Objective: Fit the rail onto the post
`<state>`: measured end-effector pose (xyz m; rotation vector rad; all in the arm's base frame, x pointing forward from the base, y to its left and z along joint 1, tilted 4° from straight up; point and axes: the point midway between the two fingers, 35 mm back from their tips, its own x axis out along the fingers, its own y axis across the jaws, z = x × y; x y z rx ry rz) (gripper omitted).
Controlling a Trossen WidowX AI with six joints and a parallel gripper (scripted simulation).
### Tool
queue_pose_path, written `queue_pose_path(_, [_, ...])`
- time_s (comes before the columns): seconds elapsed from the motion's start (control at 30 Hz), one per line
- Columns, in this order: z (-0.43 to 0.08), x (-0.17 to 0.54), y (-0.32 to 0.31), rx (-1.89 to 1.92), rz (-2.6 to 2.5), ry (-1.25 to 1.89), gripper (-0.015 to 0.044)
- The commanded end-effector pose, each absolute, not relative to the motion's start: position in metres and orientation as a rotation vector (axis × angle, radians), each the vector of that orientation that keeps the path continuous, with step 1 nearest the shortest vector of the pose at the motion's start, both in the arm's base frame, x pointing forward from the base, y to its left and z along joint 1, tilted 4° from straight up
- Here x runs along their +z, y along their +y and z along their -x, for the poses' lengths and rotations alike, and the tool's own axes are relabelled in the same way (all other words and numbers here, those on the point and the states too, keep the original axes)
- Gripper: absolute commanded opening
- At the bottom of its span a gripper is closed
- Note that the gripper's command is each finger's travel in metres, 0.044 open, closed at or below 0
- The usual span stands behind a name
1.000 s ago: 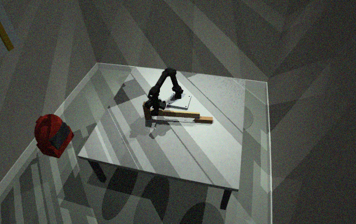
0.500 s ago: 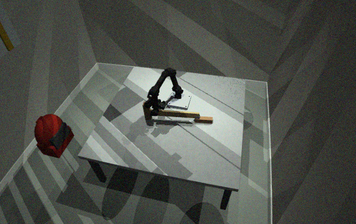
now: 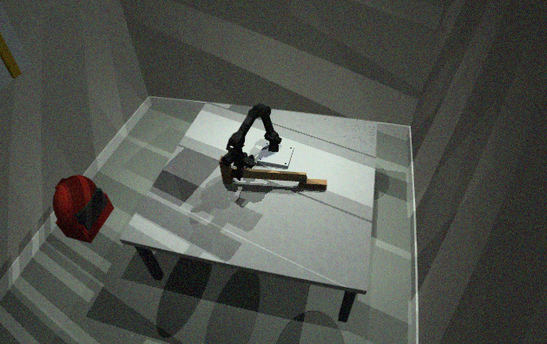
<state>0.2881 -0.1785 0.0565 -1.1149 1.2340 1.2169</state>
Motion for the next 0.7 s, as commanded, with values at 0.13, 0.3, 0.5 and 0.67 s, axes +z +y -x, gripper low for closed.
queue_pose_path(0.13, [-0.291, 0.081, -0.156, 1.211, 1.123, 1.23, 0.044])
queue_pose_path(0.3, [-0.291, 0.087, -0.149, 1.21, 1.126, 1.229, 0.044])
queue_pose_path(0.5, [-0.291, 0.087, -0.149, 1.21, 1.126, 1.229, 0.044])
queue_pose_path(0.67, [-0.291, 0.087, -0.149, 1.21, 1.126, 1.229, 0.044])
